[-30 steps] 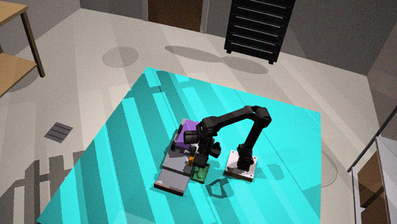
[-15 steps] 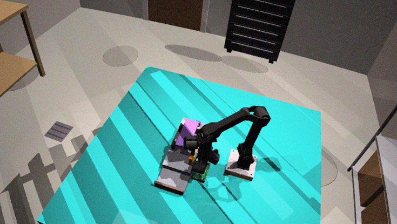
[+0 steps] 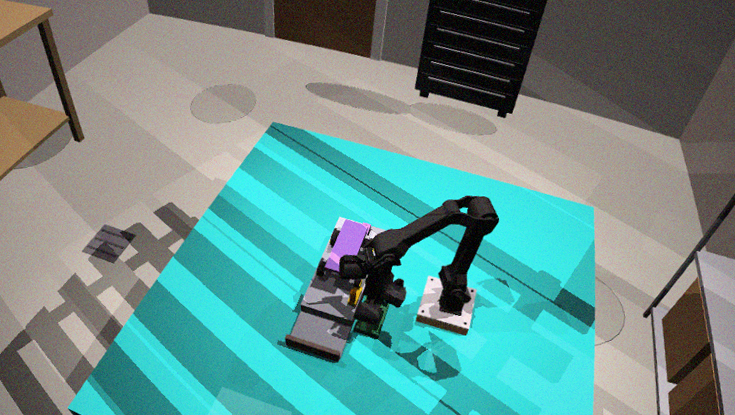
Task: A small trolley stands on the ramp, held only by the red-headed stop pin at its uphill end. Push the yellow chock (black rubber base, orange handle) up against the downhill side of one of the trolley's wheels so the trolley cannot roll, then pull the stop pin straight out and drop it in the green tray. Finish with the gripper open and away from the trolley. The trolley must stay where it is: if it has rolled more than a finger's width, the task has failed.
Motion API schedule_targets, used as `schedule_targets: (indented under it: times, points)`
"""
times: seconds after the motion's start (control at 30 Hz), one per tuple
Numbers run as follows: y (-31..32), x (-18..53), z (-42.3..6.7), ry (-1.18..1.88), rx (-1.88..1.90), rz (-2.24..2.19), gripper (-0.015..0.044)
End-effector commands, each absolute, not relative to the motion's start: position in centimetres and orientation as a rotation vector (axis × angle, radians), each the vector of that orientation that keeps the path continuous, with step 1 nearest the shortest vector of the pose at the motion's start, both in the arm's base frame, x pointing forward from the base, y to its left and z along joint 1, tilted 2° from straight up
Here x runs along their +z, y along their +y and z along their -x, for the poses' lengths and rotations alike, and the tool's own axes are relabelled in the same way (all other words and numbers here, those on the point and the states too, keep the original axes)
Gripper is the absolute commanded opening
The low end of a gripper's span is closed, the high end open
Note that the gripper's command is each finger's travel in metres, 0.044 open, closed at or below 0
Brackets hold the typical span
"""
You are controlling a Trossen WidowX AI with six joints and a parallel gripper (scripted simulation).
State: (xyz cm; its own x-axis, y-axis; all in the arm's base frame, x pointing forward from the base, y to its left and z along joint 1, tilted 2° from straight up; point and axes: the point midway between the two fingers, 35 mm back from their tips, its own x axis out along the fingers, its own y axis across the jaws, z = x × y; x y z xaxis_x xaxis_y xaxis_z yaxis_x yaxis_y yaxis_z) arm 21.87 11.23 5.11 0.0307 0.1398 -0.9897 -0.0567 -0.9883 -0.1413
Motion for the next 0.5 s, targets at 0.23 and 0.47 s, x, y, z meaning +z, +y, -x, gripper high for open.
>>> schedule_targets:
  times: [0.23,0.47]
  points:
    - [10.5,4.8,-21.8,-0.097,2.091,2.148,0.019]
    - [9.9,4.4,-21.8,-0.097,2.091,2.148,0.019]
